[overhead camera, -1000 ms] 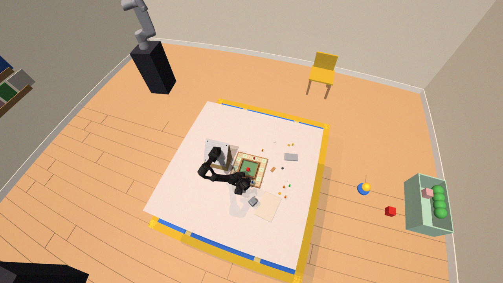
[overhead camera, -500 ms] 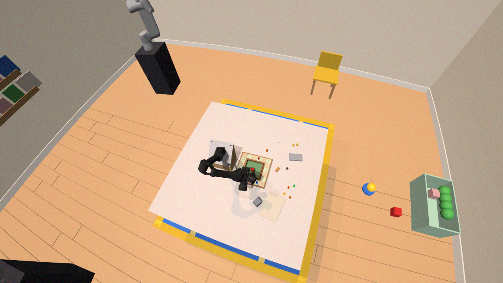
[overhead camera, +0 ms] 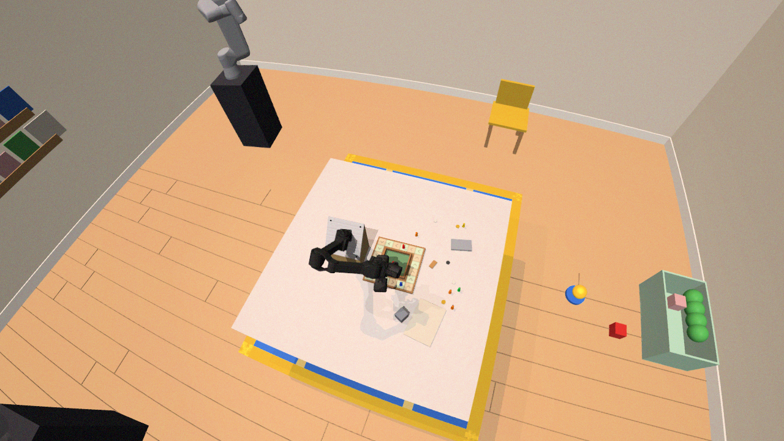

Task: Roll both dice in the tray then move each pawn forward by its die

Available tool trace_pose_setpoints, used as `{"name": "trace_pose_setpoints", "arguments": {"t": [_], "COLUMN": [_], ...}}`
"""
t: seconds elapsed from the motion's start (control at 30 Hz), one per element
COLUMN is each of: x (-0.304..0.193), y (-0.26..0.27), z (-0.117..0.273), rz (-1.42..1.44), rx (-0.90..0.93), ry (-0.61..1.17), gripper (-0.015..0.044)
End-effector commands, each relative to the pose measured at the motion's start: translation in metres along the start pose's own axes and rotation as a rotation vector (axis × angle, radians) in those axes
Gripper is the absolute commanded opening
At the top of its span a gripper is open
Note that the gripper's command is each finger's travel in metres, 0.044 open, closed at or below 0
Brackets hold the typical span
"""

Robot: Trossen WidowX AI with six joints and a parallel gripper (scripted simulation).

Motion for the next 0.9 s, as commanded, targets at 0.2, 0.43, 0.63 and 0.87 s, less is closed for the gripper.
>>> {"name": "trace_pose_setpoints", "arguments": {"t": [0.2, 0.43, 0.63, 0.87], "x": [0.014, 0.020, 0.020, 0.017], "y": [0.049, 0.084, 0.114, 0.148], "z": [-0.011, -0.018, -0.024, -0.031], "rz": [0.287, 0.526, 0.732, 0.971], "rx": [0.028, 0.030, 0.028, 0.020], "ry": [0.001, -0.001, -0.001, 0.001], "gripper": [0.0000, 0.0000, 0.0000, 0.0000]}}
Point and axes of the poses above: the point midway between the two fingers, 35 mm back from their tips, its own z axis back along the fingers, its own y axis across the jaws, x = y × z, the point moved 7 cm from there along z, back along the fingers, and after that the axes turned 6 degrees about -z, right-handed, at the moved point
